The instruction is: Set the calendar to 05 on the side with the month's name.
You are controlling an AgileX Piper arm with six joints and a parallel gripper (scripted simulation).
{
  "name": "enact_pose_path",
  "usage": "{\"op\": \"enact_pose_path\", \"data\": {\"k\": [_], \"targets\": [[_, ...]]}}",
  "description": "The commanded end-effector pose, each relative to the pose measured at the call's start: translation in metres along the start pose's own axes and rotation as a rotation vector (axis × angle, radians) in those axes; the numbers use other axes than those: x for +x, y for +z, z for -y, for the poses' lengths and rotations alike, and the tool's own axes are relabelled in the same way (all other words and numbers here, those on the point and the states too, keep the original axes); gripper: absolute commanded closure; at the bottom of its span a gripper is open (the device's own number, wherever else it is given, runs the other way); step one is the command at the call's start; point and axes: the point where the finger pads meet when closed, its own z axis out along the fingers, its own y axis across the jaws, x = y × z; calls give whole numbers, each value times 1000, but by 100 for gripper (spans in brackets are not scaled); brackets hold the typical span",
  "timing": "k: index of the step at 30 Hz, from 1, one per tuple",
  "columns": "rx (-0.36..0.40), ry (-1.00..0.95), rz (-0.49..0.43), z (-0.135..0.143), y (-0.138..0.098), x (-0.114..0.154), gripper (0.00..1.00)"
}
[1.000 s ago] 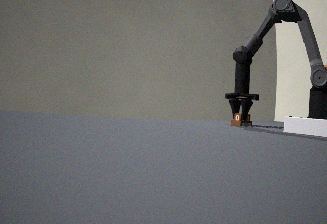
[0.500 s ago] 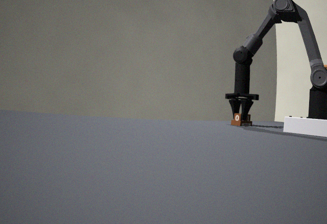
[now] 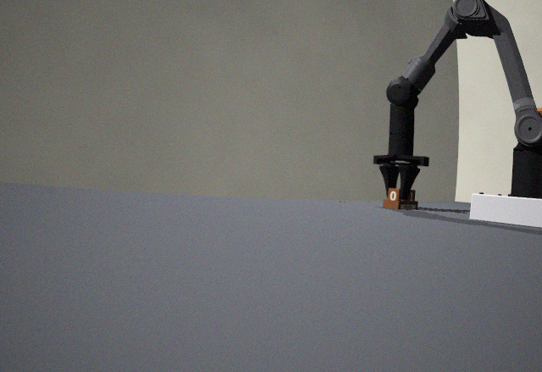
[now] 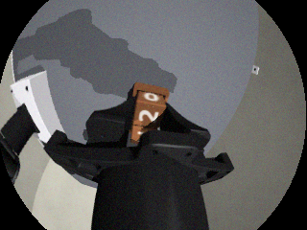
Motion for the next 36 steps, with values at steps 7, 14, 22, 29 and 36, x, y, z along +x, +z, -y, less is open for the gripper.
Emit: {"op": "enact_pose_path", "data": {"k": [7, 14, 22, 29, 36], "targets": [[5, 1, 1, 1, -29, 0, 63], [5, 1, 1, 1, -67, 0, 63], [3, 1, 1, 1, -101, 0, 63], [0, 1, 0, 0, -100, 0, 63], [0, 44, 0, 1, -99, 4, 63]]}}
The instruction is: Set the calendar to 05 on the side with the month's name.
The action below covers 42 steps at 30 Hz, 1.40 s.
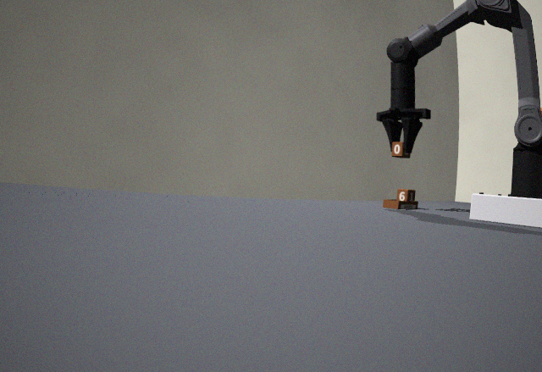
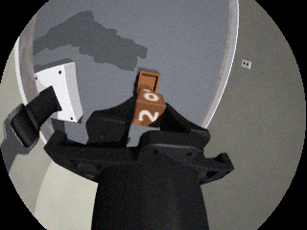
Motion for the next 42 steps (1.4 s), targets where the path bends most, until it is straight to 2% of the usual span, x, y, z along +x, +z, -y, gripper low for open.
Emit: {"op": "enact_pose_path", "data": {"k": [1, 5, 7, 10, 11, 13, 14, 16, 17, 22, 28, 42], "targets": [[-1, 56, 0, 1, 1, 4, 63], [-2, 311, -1, 4, 3, 25, 63], [-2, 311, -1, 4, 3, 25, 63], [-2, 576, -1, 7, 4, 47, 63], [-2, 604, -1, 7, 5, 49, 63], [-1, 797, -1, 7, 6, 65, 63], [-2, 821, -1, 7, 6, 67, 63], [-2, 1017, -1, 7, 7, 83, 63], [-2, 1033, -1, 7, 7, 84, 63], [-1, 1432, -1, 3, 9, 117, 63], [-1, 1546, -1, 1, 10, 126, 63], [-1, 1549, 0, 1, 10, 126, 63]]}}
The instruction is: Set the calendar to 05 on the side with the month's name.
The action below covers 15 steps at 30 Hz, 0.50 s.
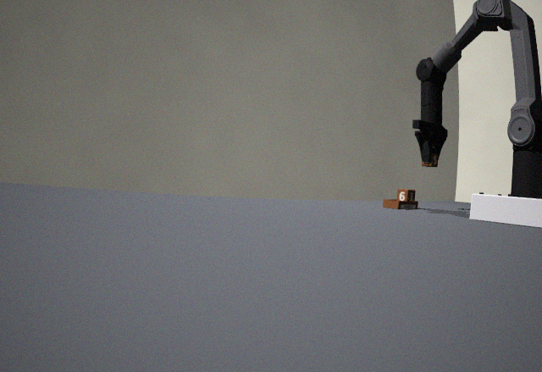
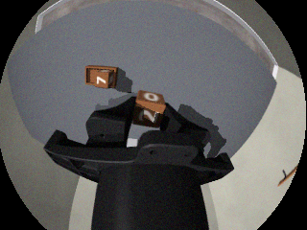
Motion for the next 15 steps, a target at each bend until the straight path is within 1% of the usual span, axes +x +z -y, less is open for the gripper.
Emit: {"op": "enact_pose_path", "data": {"k": [1, 7, 14, 15], "targets": [[0, -2, -2, 0, 1, 0, 63], [0, -1, -4, 0, 9, 1, 63], [0, -1, -4, -1, 35, 1, 63], [0, -1, -4, -1, 35, 1, 63]]}}
